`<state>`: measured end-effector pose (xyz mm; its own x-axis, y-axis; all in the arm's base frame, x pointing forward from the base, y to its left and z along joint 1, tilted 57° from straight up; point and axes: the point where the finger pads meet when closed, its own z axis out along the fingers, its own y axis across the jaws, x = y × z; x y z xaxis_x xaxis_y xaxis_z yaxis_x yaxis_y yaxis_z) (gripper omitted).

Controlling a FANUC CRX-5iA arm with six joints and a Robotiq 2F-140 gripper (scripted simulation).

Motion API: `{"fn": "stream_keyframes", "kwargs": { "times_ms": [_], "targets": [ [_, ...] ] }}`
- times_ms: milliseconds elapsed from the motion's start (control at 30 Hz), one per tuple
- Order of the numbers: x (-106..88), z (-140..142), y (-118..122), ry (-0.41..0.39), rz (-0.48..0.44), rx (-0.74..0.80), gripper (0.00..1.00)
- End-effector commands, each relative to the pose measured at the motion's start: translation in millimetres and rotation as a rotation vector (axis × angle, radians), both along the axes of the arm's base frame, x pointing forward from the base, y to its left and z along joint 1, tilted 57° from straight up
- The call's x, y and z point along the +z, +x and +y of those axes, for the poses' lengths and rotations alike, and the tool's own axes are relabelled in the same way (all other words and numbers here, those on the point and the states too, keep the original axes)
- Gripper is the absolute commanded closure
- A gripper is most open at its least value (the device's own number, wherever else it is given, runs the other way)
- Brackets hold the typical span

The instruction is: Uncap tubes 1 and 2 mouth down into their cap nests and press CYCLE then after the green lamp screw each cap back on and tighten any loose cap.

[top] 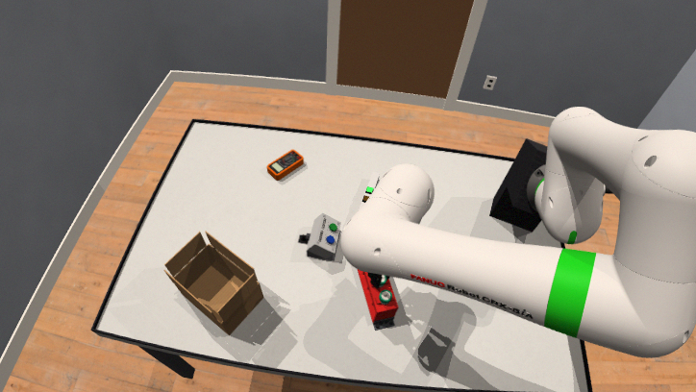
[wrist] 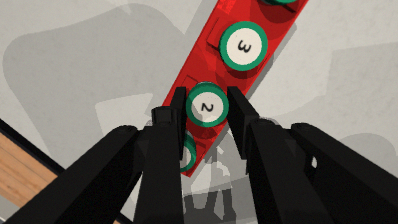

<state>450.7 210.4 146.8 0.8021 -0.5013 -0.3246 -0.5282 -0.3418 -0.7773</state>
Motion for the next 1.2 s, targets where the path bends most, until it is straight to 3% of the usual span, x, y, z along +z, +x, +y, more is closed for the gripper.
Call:
{"fn": "stream_keyframes", "kwargs": {
  "times_ms": [0,100,567,633,867,1067,1100,1167],
  "targets": [
    [0.2,-0.7,0.3,-0.001,-0.001,-0.001,0.7],
    [0.2,-0.7,0.3,-0.001,-0.001,-0.001,0.7],
    [0.4,-1.0,0.2,0.195,0.555,-0.378,0.7],
    [0.4,-1.0,0.2,0.195,0.555,-0.378,0.7],
    [0.4,-1.1,0.1,0.292,0.831,-0.565,0.7],
    [0.4,-1.1,0.1,0.292,0.831,-0.565,0.7],
    [-0.4,0.2,0.6,0.292,0.831,-0.565,0.59],
    [-0.4,0.2,0.6,0.292,0.831,-0.565,0.59]
  ]
}}
